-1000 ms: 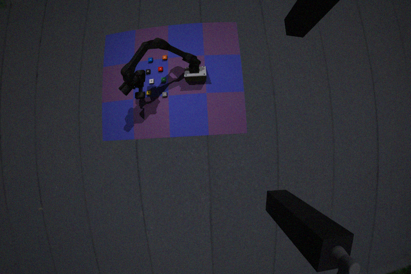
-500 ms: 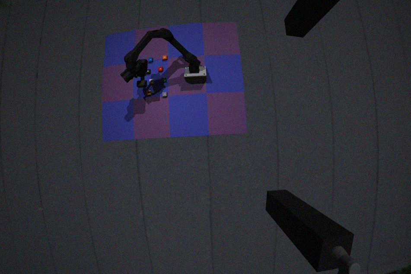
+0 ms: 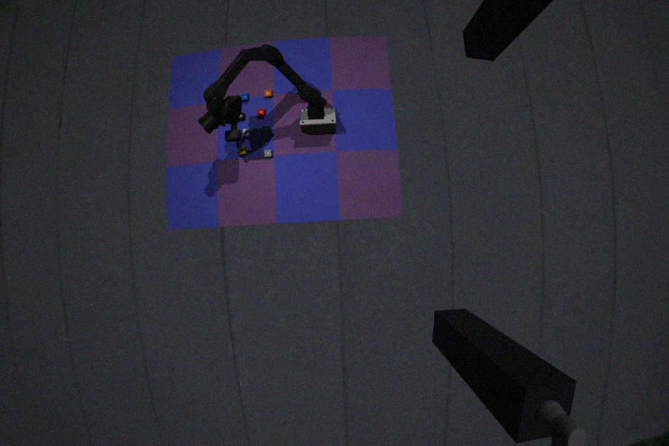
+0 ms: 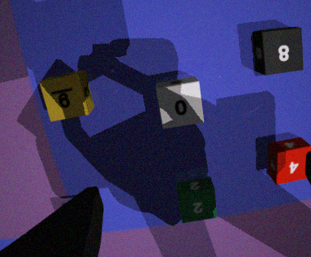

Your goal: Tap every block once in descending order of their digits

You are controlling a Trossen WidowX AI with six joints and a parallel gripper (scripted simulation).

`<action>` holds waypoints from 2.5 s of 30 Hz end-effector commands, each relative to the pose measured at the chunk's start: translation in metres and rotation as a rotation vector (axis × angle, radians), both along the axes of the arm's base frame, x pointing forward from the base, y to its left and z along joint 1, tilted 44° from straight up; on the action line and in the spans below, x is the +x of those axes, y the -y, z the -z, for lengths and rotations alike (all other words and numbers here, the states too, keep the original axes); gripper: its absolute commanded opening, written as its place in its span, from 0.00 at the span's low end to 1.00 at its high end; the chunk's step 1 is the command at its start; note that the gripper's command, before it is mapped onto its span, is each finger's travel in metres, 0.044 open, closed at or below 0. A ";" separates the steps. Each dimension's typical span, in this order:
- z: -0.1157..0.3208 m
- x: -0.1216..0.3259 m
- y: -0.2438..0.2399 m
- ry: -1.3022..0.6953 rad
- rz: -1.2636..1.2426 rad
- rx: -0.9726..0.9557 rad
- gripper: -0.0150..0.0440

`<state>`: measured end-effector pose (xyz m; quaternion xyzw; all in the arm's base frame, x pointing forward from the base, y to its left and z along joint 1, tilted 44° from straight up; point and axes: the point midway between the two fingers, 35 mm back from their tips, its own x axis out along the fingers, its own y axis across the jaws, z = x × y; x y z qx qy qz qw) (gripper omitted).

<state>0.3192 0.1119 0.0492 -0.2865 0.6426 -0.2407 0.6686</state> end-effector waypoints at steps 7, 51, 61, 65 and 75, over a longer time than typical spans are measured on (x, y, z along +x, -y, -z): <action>-0.036 0.019 0.036 0.001 -0.004 0.000 0.93; -0.126 0.016 0.130 0.001 -0.003 -0.008 0.93; -0.126 0.016 0.130 0.001 -0.003 -0.008 0.93; -0.109 0.025 0.109 0.002 -0.006 0.002 0.93; 0.004 0.033 -0.014 0.000 -0.007 0.016 0.93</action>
